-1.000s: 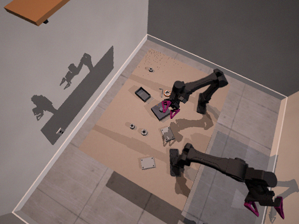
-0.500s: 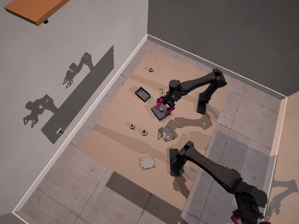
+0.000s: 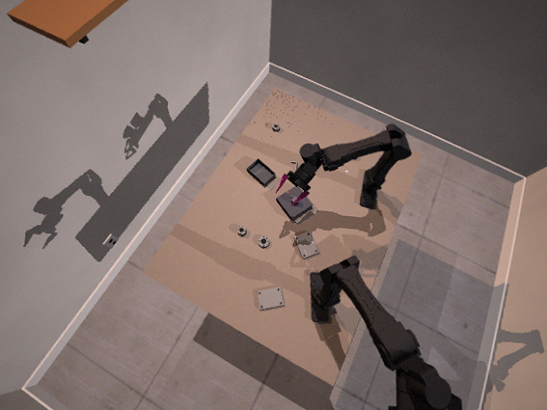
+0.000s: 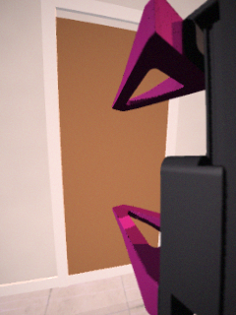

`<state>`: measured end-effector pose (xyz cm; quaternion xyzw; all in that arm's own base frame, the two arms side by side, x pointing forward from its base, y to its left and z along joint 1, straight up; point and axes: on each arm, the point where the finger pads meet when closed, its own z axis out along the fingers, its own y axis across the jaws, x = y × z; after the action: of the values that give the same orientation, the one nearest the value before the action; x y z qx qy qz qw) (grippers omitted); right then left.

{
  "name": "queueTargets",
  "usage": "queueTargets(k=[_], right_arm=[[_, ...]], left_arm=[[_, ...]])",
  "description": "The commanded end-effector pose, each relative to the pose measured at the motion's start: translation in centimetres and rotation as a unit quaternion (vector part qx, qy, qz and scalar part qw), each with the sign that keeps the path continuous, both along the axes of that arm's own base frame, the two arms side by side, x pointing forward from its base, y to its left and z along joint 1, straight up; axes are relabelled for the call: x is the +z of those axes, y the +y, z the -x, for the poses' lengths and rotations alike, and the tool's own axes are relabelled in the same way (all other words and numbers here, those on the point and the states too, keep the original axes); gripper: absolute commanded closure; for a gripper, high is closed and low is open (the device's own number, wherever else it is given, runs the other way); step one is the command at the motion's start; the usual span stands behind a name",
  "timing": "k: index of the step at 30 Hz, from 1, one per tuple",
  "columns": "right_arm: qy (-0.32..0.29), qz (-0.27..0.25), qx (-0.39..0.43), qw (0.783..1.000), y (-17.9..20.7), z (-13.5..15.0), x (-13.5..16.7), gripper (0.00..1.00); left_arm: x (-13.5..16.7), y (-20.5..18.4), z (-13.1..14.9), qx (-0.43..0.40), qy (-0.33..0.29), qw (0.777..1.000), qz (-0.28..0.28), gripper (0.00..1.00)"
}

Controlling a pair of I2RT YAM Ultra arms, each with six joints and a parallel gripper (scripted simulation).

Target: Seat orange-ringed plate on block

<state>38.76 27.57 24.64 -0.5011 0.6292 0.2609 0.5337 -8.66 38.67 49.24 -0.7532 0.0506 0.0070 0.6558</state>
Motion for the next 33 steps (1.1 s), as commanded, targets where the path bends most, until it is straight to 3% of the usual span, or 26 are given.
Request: queueTargets(k=[1, 8, 10, 11, 14, 25, 28, 33], right_arm=[[0.057, 0.012, -0.053, 0.997, -1.7, -1.9, -0.7, 0.20], [0.144, 0.034, -0.128, 0.981, -4.7, -3.2, -3.7, 0.20], [0.144, 0.034, -0.128, 0.981, -4.7, -3.2, -3.7, 0.20], [0.147, 0.033, -0.136, 0.979, -5.1, -3.0, -3.2, 0.20], [0.188, 0.045, -0.165, 0.967, -6.4, -3.6, -5.3, 0.20], [0.310, 0.078, -0.285, 0.904, -12.0, -3.8, -9.7, 0.20], [0.310, 0.076, -0.294, 0.901, -12.4, -3.6, -9.1, 0.20], [0.366, 0.095, -0.343, 0.859, -15.0, -3.1, -11.9, 0.20]], left_arm=[[1.4, 0.0, -3.6, -0.033, 0.086, 0.995, -0.043, 0.00], [0.7, 0.3, -11.6, -0.124, 0.166, 0.976, -0.073, 0.00], [0.7, 0.3, -11.6, -0.124, 0.166, 0.976, -0.073, 0.00], [0.9, 0.1, -12.7, -0.136, 0.178, 0.971, -0.082, 0.00], [0.1, -0.3, -16.1, -0.175, 0.206, 0.958, -0.094, 0.00], [-1.3, -4.7, -27.8, -0.298, 0.310, 0.886, -0.176, 0.00], [-0.8, -5.5, -28.7, -0.306, 0.317, 0.877, -0.190, 0.00], [-2.2, -8.8, -33.4, -0.359, 0.353, 0.833, -0.229, 0.00]])
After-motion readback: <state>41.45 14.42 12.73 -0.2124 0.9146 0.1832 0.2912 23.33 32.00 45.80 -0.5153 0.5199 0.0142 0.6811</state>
